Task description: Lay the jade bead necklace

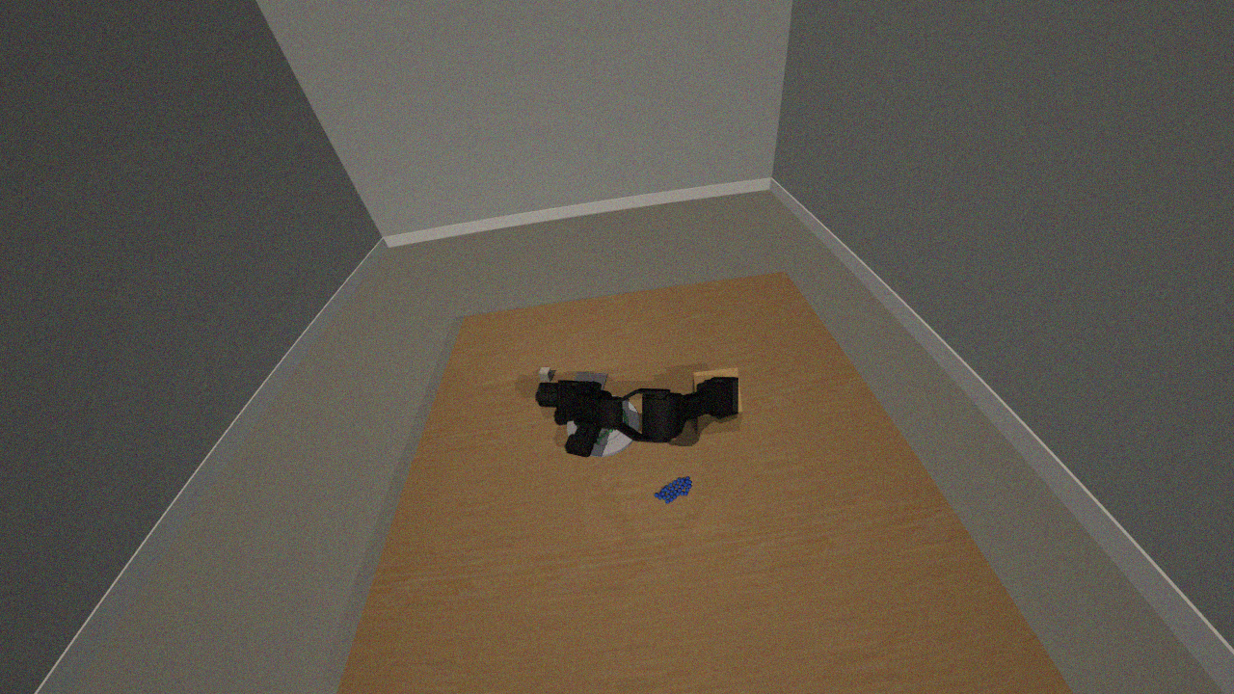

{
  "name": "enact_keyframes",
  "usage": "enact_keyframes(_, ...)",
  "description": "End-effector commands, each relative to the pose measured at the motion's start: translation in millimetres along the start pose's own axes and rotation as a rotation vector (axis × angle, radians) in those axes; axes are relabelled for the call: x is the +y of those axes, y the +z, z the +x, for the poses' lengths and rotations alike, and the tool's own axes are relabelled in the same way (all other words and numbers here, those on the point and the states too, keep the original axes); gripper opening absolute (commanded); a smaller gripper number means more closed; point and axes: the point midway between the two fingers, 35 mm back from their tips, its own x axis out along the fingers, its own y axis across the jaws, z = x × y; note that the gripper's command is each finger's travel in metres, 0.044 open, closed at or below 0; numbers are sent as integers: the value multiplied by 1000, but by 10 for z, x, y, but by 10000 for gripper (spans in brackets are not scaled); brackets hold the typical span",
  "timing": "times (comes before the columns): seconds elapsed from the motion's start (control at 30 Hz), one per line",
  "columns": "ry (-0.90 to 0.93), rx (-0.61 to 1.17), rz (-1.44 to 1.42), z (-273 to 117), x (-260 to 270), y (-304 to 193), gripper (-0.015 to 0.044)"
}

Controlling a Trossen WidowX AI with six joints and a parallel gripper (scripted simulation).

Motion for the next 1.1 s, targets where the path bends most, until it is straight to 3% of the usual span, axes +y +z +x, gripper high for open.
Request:
enact_keyframes(0.0, 0, -1, -1, -3, 3, 1, 0)
enact_keyframes(1.07, 2, 1, 5, -42, -8, 0, 0)
